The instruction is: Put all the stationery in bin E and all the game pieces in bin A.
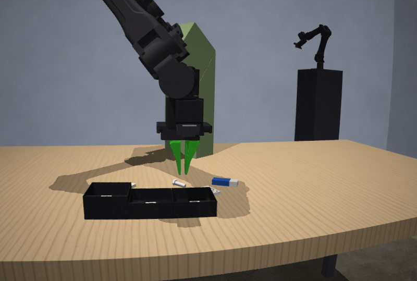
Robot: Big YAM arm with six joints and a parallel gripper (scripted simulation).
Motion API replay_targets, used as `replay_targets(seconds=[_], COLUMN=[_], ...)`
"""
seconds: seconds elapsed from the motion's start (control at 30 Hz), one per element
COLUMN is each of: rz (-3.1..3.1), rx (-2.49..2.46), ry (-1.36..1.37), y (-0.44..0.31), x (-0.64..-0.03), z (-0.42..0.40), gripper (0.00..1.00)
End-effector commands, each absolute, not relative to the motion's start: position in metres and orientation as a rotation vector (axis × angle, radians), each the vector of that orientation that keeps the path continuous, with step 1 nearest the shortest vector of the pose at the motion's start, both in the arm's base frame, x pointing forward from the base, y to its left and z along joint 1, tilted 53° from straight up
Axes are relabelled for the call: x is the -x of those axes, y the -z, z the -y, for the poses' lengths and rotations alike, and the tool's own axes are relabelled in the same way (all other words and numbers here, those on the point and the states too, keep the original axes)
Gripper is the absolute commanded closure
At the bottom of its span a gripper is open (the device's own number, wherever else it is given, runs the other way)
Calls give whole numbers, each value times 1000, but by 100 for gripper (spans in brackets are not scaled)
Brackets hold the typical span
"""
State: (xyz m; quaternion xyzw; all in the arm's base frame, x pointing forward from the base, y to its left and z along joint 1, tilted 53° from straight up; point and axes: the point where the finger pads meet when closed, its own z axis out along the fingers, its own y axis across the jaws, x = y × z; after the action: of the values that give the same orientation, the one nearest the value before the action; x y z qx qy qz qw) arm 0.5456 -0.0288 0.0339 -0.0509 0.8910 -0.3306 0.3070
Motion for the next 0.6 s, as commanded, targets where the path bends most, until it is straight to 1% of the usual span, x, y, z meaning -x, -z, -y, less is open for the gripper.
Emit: replay_targets(seconds=[0.0,0.13,0.17,0.57], rz=[-2337,-2344,-2347,-2352], rx=[127,131,86,115], ry=[841,844,855,863], y=[-23,-19,-18,-1], x=[-553,-553,-555,-570], z=[1,-3,18,33], gripper=[90,90,90,90])
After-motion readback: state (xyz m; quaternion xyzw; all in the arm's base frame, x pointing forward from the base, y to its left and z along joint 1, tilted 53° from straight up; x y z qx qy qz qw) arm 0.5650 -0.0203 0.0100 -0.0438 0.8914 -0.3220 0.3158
